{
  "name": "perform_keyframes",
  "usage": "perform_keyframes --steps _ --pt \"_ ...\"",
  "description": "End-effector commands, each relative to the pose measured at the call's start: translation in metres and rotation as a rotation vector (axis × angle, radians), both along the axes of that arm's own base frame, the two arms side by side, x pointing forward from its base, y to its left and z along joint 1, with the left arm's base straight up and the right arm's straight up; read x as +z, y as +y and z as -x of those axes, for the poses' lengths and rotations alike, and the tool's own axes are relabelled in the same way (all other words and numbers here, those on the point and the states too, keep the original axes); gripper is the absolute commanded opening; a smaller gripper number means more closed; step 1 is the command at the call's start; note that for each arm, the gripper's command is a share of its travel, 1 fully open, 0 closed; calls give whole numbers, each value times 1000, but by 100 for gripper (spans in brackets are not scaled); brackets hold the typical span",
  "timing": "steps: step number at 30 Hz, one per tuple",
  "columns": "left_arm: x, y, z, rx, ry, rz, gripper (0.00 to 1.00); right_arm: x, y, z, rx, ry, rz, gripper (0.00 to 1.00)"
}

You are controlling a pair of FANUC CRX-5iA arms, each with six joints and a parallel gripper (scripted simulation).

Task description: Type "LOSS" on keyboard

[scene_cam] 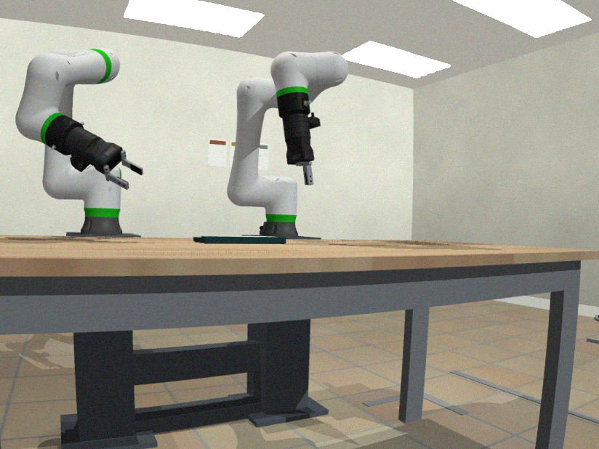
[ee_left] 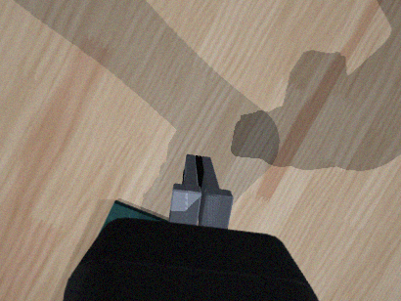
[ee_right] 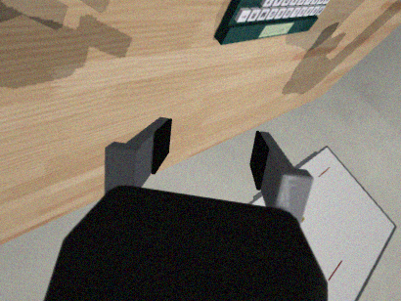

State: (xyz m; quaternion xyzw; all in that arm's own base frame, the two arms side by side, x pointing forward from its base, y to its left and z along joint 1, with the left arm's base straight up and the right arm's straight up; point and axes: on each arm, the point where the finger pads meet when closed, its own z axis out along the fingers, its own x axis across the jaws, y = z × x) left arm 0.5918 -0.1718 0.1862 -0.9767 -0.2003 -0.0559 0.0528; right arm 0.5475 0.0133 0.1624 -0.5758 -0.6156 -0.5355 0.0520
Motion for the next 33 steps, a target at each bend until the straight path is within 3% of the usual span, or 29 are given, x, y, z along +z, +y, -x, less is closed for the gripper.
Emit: perform_keyframes --steps 1,10,12,13,22,27,29,30,33 --pt "-6 -14 -5 116 -53 7 0 -2 -66 22 -81 132 42 100" --pt "-17 -39 -12 298 -130 40 0 -2 -164 71 -247 339 95 100" --pt "-17 -39 -12 298 -130 40 0 -2 -164 71 -247 339 95 100" --pt "-21 -48 -14 357 -154 54 0 -1 -196 89 -289 384 104 100" --pt "-32 -74 -20 529 -222 104 0 7 -283 157 -483 576 135 100" --pt "-38 -90 -23 626 -258 138 0 16 -329 203 -605 683 146 100" --pt "-38 -90 -23 626 -258 138 0 16 -329 203 -605 683 146 100" --pt "-41 -100 -25 683 -278 159 0 22 -354 231 -662 730 149 100" --pt "-44 -108 -26 734 -295 180 0 28 -373 257 -750 800 152 100"
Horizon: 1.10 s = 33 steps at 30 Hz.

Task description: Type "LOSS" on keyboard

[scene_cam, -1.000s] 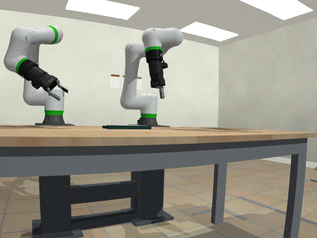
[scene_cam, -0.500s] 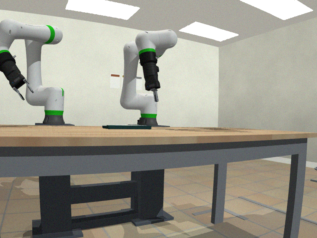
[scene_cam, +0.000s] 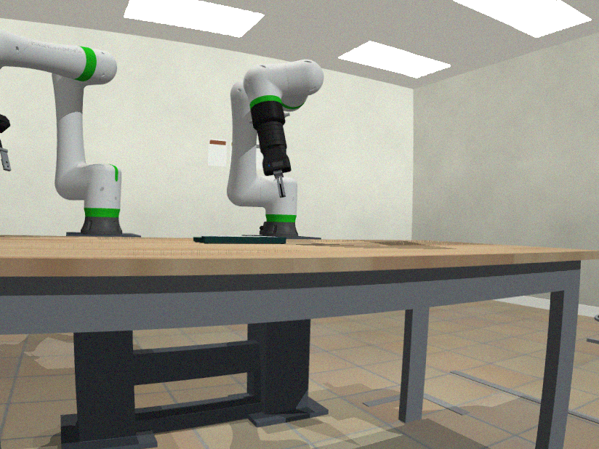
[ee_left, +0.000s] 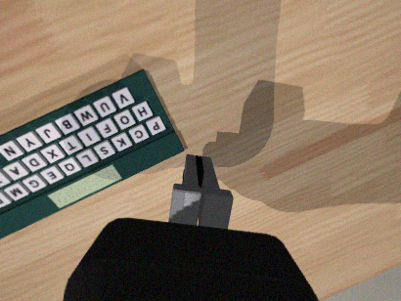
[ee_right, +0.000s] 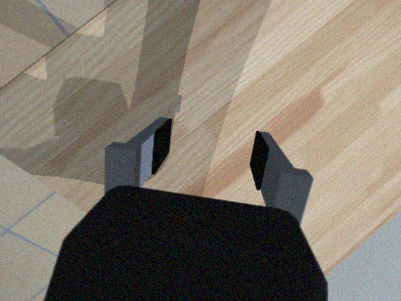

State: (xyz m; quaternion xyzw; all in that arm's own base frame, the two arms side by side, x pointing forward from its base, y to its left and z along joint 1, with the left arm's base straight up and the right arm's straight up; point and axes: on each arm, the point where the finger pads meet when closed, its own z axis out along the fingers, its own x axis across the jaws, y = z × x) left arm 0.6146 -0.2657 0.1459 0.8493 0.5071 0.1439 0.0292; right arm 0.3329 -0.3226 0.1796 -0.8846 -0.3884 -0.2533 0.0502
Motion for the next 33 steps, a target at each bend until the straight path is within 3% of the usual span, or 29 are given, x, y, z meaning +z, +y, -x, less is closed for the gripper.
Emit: perform_keyframes --steps 1,11,13,14,20,26,33 --pt "-5 -18 -4 107 -49 38 0 13 -44 53 -141 113 22 100" --pt "-15 -52 -9 290 -119 128 0 45 -106 164 -432 305 58 100" --pt "-15 -52 -9 290 -119 128 0 45 -106 164 -432 305 58 100" --pt "-17 -62 -10 340 -136 156 0 56 -121 199 -482 335 64 100" --pt "-22 -82 -12 442 -170 217 0 79 -136 262 -705 463 87 100" --pt "-26 -98 -13 517 -192 265 0 107 -151 334 -815 521 98 100" --pt "-26 -98 -13 518 -192 265 0 110 -152 343 -829 529 99 100"
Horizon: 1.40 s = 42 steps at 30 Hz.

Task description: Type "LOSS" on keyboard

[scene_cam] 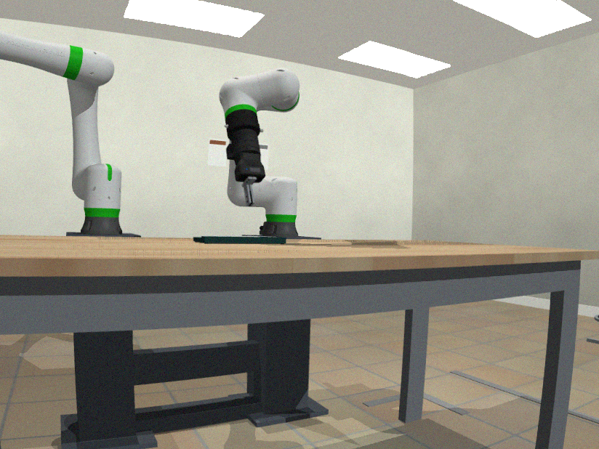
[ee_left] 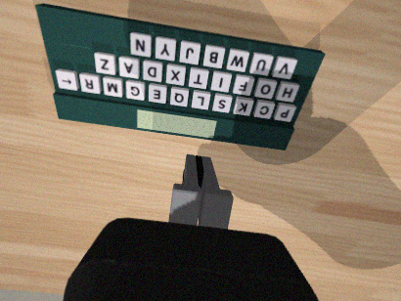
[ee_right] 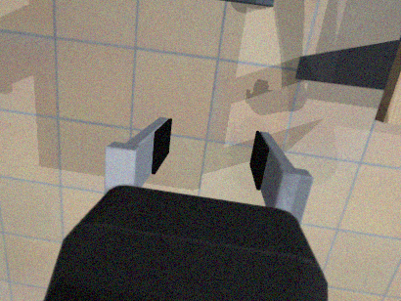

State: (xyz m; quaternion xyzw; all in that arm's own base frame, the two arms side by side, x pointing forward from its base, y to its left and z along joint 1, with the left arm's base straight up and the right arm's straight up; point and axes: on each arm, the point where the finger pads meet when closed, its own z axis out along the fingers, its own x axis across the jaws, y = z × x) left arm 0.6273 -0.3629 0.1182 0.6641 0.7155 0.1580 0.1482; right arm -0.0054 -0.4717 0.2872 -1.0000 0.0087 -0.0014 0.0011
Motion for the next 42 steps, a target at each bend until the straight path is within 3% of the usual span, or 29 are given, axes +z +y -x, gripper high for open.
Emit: perform_keyframes --steps 1,14,28,42 --pt "2 -1 -1 2 -4 2 0 2 -3 5 -4 3 2 100" --pt "-19 -1 -1 4 -1 -1 0 2 -3 5 -4 3 2 100" --pt "-65 -2 0 4 -1 -1 0 2 -3 5 -4 3 2 100" --pt "-71 -2 0 4 -1 -1 0 2 -3 5 -4 3 2 100"
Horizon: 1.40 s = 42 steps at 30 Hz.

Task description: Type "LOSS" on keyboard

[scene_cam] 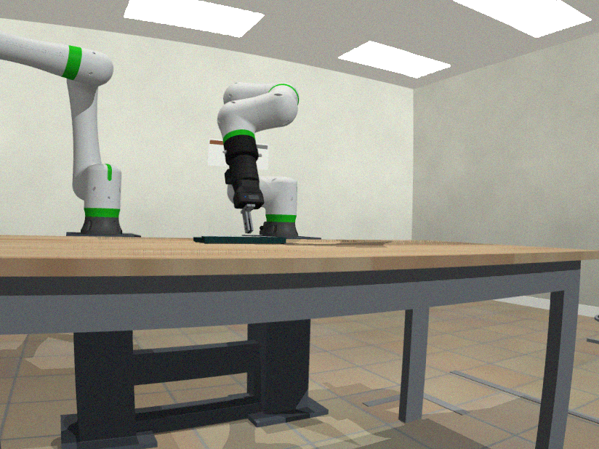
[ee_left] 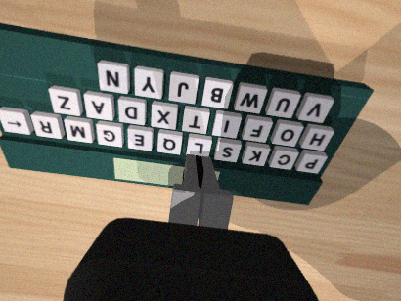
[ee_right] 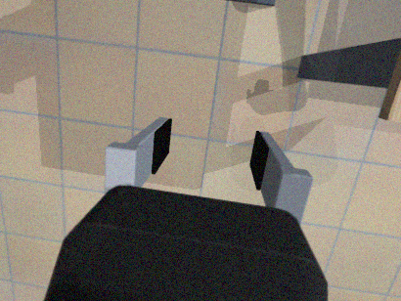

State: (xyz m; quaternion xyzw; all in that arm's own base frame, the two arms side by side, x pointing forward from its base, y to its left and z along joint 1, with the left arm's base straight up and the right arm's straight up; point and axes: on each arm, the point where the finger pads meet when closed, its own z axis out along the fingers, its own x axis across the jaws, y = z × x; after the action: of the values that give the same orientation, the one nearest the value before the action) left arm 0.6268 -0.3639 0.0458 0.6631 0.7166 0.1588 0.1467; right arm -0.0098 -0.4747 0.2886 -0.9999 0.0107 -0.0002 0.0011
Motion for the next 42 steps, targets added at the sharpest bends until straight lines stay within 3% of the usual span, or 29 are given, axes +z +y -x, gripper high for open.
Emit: perform_keyframes --steps 1,42 --pt "1 -1 -1 0 -2 2 0 1 0 0 0 0 2 100" --pt "-7 -1 -1 0 -2 2 0 1 0 0 0 0 2 100"
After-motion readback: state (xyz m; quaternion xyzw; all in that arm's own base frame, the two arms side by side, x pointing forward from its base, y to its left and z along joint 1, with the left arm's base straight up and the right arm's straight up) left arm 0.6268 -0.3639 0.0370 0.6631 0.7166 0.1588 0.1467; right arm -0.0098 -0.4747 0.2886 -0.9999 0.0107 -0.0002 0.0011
